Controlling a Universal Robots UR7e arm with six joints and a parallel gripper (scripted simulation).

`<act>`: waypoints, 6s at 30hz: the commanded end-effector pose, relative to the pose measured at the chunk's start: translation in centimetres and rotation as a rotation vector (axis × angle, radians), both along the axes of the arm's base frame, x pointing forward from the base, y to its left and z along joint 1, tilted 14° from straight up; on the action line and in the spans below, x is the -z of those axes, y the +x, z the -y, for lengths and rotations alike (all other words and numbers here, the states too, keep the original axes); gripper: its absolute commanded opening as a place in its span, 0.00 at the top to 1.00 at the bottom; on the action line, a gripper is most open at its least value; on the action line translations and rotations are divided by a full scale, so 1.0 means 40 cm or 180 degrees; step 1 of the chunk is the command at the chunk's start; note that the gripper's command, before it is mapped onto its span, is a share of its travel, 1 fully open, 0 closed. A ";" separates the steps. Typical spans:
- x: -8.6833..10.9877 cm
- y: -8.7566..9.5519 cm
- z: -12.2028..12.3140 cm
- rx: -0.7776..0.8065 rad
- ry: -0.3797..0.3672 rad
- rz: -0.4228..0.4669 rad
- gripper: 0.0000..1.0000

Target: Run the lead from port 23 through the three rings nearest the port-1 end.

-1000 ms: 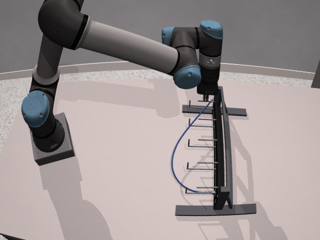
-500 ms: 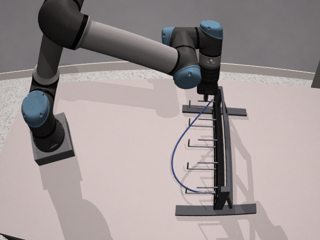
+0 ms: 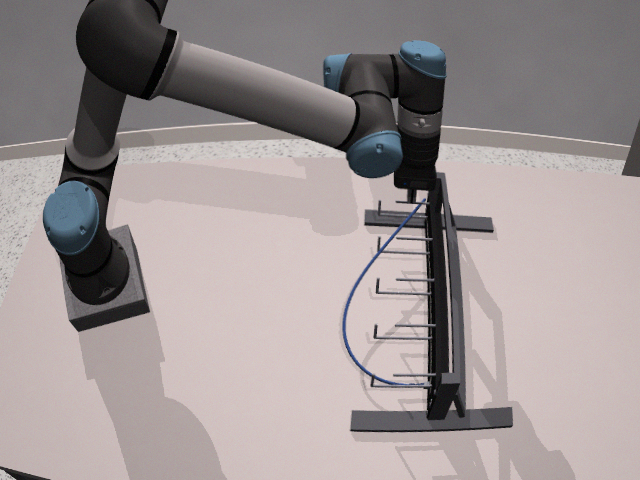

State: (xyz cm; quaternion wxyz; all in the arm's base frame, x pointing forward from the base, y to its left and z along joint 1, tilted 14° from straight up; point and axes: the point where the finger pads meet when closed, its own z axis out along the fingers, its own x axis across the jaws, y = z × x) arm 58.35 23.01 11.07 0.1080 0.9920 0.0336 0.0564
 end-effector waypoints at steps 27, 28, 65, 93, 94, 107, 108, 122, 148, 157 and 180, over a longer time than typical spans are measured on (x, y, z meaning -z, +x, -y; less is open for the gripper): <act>-0.002 0.001 -0.001 -0.0001 0.0002 0.0006 1.00; -0.002 0.001 -0.001 -0.0001 0.0002 0.0006 1.00; -0.078 -0.148 0.405 -0.0104 0.0002 -0.0023 1.00; -0.089 -0.247 0.542 -0.0151 -0.0017 -0.0027 0.33; -0.089 -0.247 0.542 -0.0151 -0.0017 -0.0027 0.33; -0.089 -0.247 0.542 -0.0151 -0.0017 -0.0027 0.33; -0.089 -0.247 0.542 -0.0151 -0.0017 -0.0027 0.33; -0.082 -0.246 0.544 -0.0151 -0.0017 -0.0027 0.33; 0.041 -0.231 0.570 -0.0151 -0.0017 -0.0027 0.33; 0.102 -0.223 0.584 -0.0151 -0.0017 -0.0027 0.33; 0.149 -0.217 0.594 -0.0151 -0.0017 -0.0027 0.33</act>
